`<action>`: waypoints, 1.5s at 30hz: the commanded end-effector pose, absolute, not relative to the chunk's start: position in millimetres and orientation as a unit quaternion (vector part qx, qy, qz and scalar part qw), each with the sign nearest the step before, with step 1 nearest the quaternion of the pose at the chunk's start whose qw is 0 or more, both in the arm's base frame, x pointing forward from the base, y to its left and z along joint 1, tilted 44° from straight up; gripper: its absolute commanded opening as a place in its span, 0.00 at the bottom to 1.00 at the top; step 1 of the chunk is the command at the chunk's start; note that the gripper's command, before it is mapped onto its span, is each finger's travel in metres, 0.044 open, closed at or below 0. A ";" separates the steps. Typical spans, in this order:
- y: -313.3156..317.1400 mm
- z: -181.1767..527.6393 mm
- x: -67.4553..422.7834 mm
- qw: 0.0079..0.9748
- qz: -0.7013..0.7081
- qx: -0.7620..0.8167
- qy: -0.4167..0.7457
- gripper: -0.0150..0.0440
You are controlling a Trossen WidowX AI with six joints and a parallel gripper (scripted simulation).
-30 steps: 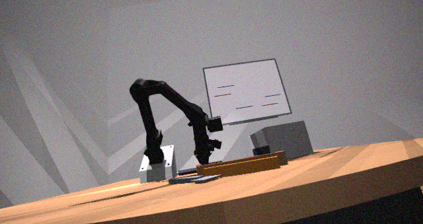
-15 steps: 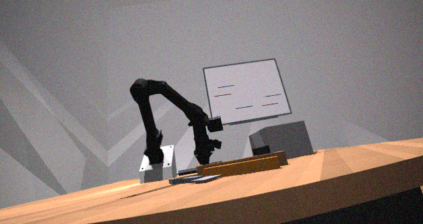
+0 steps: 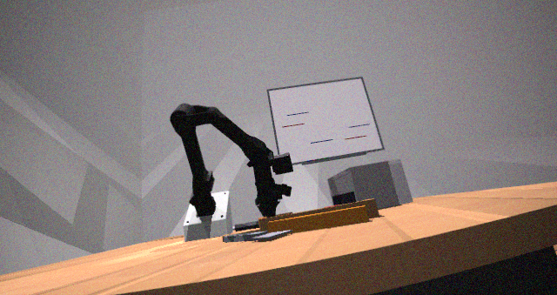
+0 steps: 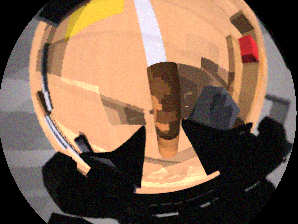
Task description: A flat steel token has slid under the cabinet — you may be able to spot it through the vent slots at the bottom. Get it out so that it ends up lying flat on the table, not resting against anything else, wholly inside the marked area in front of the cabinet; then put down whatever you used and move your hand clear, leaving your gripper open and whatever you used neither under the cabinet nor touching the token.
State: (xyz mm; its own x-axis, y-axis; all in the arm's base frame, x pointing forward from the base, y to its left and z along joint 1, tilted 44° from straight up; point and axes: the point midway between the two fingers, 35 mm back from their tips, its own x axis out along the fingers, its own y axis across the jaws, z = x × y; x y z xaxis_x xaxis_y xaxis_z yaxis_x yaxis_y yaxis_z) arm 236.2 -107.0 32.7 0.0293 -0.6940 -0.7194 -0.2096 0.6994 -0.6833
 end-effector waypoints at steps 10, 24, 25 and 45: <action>-108.5 32.7 234.9 0.633 -0.193 -0.335 0.670 0.65; -108.5 32.7 234.9 0.633 -0.193 -0.335 0.670 0.50; -108.5 32.7 234.9 0.633 -0.193 -0.335 0.670 0.48; -106.9 31.9 244.7 0.631 -0.193 -0.336 0.672 0.25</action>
